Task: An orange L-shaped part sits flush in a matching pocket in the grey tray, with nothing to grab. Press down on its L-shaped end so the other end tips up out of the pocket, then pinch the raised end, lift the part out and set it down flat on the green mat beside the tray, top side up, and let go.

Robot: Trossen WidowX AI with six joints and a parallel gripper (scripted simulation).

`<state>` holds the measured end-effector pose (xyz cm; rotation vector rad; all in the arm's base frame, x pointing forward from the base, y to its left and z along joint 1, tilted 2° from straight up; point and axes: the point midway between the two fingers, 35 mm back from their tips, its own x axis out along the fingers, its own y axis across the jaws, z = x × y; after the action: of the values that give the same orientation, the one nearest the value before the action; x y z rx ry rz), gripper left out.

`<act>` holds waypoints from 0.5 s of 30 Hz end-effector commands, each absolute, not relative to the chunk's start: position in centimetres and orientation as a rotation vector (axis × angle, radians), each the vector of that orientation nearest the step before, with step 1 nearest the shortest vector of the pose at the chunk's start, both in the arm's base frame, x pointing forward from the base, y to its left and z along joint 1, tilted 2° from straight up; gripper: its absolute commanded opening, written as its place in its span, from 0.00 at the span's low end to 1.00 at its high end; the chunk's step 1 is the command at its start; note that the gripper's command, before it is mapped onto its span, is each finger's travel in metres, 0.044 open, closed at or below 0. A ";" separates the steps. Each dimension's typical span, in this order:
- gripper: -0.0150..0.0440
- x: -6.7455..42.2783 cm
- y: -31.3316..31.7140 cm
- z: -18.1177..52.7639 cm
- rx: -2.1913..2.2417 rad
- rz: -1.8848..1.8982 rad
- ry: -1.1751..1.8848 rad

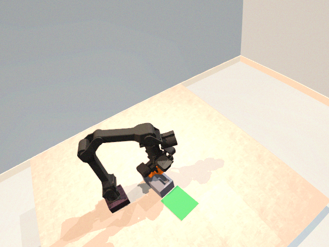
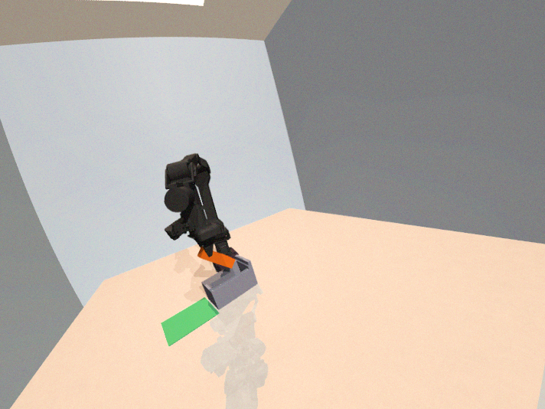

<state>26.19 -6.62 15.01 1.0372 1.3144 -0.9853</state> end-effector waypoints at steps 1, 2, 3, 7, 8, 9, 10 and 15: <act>0.25 26.6 -8.1 14.7 1.035 -0.983 1.323; 0.25 26.6 -8.5 14.7 1.035 -0.983 1.323; 0.25 26.7 -9.0 14.7 1.035 -0.983 1.323; 0.25 27.0 -11.0 14.6 1.034 -0.984 1.322; 0.25 27.1 -11.5 14.6 1.033 -0.984 1.322; 0.25 27.2 -12.0 14.6 1.033 -0.985 1.321; 0.25 27.3 -12.4 14.6 1.033 -0.985 1.321; 0.25 27.7 -14.8 14.6 1.032 -0.986 1.320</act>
<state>27.44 -13.51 14.78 1.0358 1.3105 -0.9880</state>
